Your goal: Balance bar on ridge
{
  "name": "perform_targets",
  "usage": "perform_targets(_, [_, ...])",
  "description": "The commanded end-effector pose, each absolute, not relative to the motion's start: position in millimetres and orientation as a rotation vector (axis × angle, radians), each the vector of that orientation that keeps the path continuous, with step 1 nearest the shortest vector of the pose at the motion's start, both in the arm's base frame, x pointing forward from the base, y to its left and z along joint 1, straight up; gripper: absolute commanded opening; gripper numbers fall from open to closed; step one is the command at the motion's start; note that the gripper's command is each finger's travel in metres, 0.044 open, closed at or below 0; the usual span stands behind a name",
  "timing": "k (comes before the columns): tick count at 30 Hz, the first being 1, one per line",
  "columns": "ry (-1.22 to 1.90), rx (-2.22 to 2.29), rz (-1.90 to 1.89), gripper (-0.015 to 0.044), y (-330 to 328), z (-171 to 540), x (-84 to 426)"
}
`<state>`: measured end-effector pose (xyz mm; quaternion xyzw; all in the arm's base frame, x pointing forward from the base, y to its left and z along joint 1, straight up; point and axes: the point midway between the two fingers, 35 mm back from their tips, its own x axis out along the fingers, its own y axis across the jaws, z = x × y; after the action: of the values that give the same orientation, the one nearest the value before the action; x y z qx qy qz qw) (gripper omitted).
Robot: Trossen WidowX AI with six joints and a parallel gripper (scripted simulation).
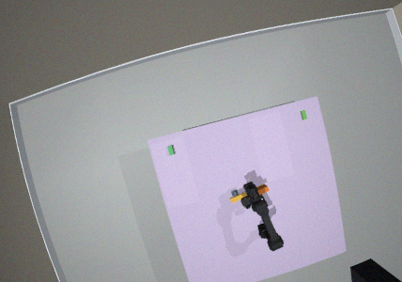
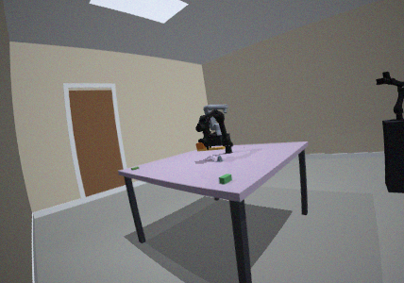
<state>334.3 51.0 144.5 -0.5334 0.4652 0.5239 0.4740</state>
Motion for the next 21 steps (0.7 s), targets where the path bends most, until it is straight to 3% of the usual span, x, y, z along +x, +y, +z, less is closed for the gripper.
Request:
perform_targets(1, [1.134, -1.290, 1.256, 0.0000, 70, 150, 337])
perform_targets(21, [1.171, -1.221, 1.199, 0.0000, 146, 150, 331])
